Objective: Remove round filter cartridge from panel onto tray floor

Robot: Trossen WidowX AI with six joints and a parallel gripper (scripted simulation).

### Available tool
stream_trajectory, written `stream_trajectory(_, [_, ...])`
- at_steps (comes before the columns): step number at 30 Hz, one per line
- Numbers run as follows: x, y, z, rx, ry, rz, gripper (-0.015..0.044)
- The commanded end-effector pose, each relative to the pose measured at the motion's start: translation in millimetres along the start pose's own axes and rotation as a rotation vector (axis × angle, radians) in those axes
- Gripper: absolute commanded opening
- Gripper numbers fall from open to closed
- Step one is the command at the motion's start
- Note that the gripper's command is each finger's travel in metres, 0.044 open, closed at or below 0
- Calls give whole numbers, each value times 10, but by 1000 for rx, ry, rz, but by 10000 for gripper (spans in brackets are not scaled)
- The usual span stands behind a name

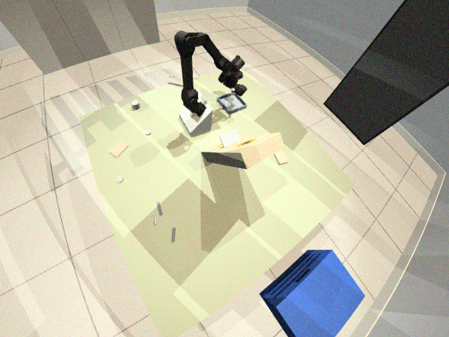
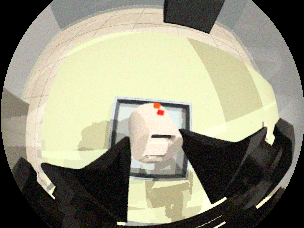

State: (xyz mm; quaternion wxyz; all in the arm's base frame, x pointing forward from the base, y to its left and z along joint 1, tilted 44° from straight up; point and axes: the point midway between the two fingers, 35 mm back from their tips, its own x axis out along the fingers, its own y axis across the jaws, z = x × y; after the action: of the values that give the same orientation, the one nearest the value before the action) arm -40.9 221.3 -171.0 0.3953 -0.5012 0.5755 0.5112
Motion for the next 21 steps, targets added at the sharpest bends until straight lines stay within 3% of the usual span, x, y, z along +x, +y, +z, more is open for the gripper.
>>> stream_trajectory(1, [168, 8, -126, 3, 17, 6, 0])
stream_trajectory(16, [543, 8, -396, 3, 18, 7, 0])
stream_trajectory(21, [516, 3, -382, -2, 21, 2, 131])
